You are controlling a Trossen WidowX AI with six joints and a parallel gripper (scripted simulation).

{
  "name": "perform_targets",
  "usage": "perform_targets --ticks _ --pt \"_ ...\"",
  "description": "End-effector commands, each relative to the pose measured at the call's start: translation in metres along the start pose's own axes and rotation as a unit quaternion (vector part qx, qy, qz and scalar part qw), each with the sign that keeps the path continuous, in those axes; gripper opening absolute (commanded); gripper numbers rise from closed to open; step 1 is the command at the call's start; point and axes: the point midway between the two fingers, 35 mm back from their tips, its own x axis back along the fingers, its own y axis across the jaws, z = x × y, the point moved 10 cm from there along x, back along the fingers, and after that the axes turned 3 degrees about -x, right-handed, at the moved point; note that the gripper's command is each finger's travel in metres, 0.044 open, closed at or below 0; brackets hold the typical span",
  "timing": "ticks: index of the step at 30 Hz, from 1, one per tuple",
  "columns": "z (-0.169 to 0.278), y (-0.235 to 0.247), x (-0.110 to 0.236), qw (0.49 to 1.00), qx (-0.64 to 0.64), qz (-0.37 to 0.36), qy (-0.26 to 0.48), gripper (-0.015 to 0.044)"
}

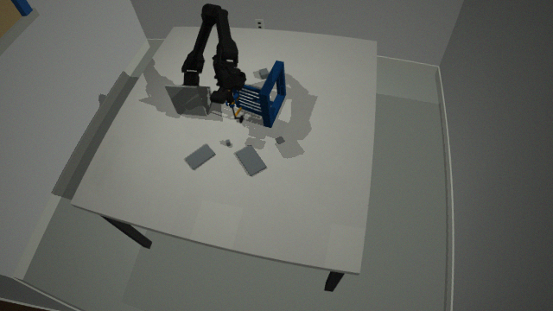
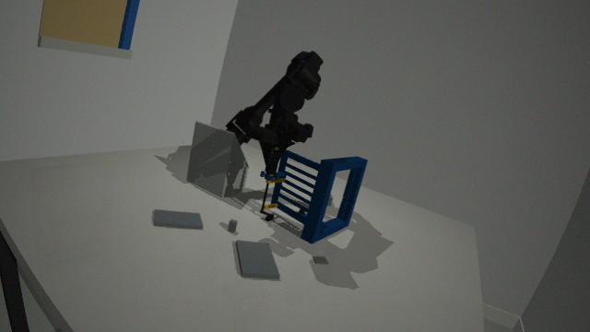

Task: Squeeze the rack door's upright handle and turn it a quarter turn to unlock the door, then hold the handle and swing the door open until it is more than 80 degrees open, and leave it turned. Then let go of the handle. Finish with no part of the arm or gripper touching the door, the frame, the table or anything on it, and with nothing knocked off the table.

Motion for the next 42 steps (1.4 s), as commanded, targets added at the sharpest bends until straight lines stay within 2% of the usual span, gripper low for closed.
perform_targets --ticks 1,6,22,32,42 --pt "-0.003 -0.009 0.000 0.999 0.043 0.001 0.000 0.0024" --pt "-0.007 -0.019 0.000 0.997 0.080 0.001 0.000 0.0024" --pt "-0.007 -0.019 0.000 0.997 0.082 0.001 0.000 0.0024" --pt "-0.007 -0.019 0.000 0.997 0.082 0.001 0.000 0.0287" --pt "-0.008 -0.020 0.011 0.997 0.082 0.003 0.000 0.0296"
